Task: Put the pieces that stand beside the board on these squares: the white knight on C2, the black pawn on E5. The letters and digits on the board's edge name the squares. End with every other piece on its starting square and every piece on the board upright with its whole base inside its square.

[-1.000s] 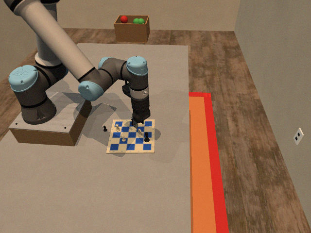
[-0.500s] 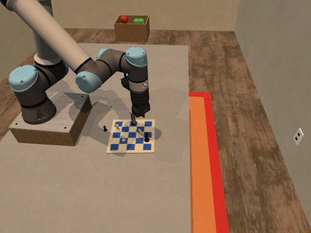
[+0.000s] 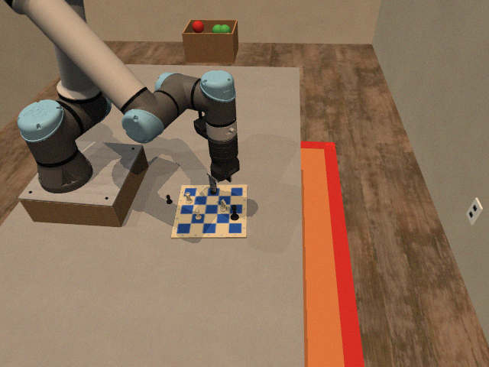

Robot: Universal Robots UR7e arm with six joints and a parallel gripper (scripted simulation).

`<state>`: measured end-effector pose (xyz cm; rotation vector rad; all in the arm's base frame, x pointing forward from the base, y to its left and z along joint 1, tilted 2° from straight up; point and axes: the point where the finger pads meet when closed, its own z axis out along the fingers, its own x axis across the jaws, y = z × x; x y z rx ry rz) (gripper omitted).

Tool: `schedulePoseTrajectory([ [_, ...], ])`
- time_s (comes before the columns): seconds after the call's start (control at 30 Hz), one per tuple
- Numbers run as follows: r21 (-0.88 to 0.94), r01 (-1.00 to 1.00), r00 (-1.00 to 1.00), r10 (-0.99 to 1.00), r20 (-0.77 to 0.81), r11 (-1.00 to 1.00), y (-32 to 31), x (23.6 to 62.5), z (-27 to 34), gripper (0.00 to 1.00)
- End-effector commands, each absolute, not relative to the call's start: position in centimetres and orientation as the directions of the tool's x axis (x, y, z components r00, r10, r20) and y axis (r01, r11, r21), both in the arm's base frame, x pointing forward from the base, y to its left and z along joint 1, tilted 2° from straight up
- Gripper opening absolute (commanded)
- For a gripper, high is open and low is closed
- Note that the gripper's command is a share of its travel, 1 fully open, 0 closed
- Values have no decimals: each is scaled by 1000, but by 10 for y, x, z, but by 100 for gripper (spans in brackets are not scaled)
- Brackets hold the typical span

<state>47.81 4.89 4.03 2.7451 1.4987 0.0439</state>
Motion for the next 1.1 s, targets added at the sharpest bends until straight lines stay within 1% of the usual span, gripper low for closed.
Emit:
schedulePoseTrajectory([
  [0.0,27,841,540,841,19,-541,49,478,41,100],
  [0.53,28,869,494,869,17,-494,49,473,41,100],
  [0.8,29,909,415,909,15,-416,48,464,41,100],
  [1.07,32,972,231,973,9,-232,47,446,42,100],
])
